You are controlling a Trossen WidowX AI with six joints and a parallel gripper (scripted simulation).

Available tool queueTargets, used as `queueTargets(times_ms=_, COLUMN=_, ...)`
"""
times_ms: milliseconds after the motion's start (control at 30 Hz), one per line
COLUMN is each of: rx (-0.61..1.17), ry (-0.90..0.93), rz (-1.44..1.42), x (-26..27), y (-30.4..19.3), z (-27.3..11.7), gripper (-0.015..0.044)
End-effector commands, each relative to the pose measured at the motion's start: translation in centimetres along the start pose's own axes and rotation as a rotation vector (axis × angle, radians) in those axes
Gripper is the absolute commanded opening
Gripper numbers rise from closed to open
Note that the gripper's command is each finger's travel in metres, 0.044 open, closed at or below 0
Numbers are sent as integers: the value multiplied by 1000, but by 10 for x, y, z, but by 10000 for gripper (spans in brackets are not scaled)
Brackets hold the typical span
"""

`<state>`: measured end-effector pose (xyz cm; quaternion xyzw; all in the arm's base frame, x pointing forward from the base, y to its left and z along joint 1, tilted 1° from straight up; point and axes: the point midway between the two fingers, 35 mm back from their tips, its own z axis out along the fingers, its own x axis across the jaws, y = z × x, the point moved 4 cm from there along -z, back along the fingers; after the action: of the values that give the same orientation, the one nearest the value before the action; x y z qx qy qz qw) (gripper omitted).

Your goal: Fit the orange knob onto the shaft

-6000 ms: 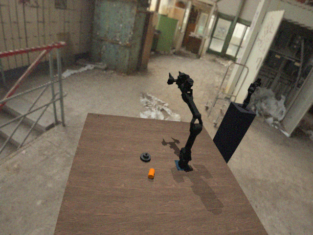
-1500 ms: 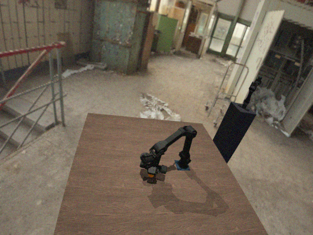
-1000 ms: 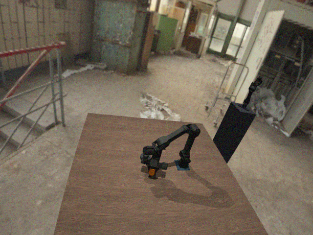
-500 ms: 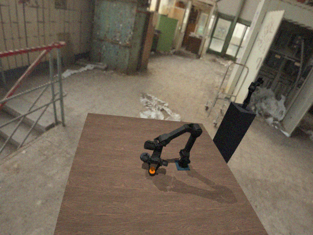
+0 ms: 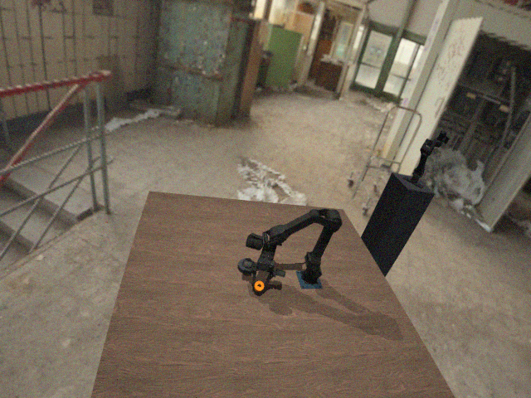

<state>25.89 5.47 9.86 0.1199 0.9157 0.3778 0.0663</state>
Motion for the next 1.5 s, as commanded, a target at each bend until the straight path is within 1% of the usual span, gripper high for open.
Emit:
queueTargets(times_ms=0, rx=-69, ry=2, rz=0, x=0, y=-7, z=-2, gripper=180)
queueTargets(times_ms=367, rx=-263, ry=3, rz=0, x=1, y=-27, z=-6, gripper=180)
queueTargets(times_ms=533, rx=-211, ry=1, rz=0, x=1, y=-23, z=-7, gripper=180)
queueTargets(times_ms=633, rx=-227, ry=3, rz=1, x=0, y=-23, z=-6, gripper=259)
queueTargets(times_ms=1433, rx=-227, ry=3, rz=1, x=0, y=-23, z=-6, gripper=260)
queueTargets(times_ms=1467, rx=-227, ry=3, rz=1, x=0, y=-23, z=-6, gripper=286)
